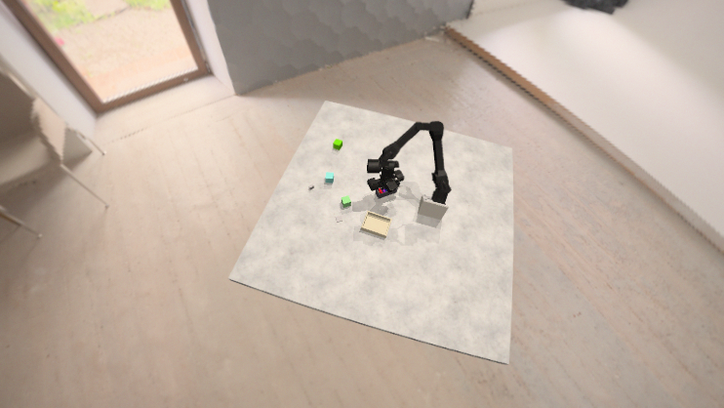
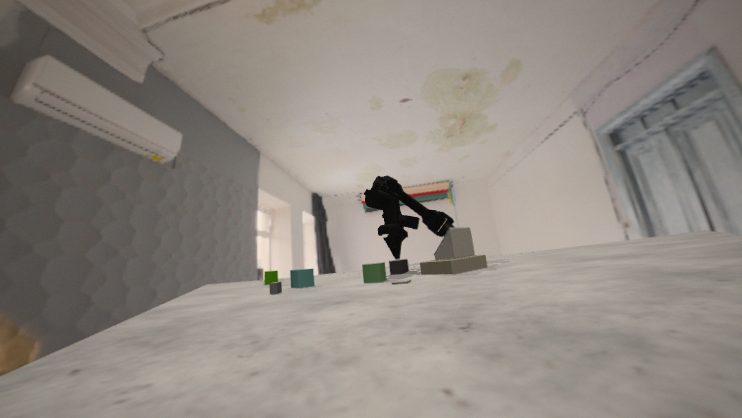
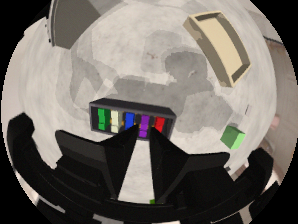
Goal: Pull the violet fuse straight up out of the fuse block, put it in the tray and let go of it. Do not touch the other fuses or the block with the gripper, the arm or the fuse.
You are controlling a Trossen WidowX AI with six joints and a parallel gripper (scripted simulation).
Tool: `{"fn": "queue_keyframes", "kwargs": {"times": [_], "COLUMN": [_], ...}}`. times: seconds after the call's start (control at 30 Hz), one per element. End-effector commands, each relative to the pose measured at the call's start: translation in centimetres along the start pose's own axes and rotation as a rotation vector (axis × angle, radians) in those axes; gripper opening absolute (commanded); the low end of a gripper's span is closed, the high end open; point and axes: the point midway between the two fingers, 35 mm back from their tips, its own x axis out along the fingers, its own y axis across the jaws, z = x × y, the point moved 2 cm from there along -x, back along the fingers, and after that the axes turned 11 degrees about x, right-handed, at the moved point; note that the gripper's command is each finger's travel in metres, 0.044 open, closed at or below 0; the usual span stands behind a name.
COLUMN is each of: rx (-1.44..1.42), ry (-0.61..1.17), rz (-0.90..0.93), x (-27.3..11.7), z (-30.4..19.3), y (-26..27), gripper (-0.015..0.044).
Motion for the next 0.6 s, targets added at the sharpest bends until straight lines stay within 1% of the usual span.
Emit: {"fn": "queue_keyframes", "kwargs": {"times": [0.0,0.57], "rx": [-0.005,-0.005], "ry": [0.005,0.005], "rz": [0.002,0.002], "x": [0.2,1.04], "z": [0.0,-0.01], "y": [0.07,0.08], "gripper": [0.0069,0.0069]}}
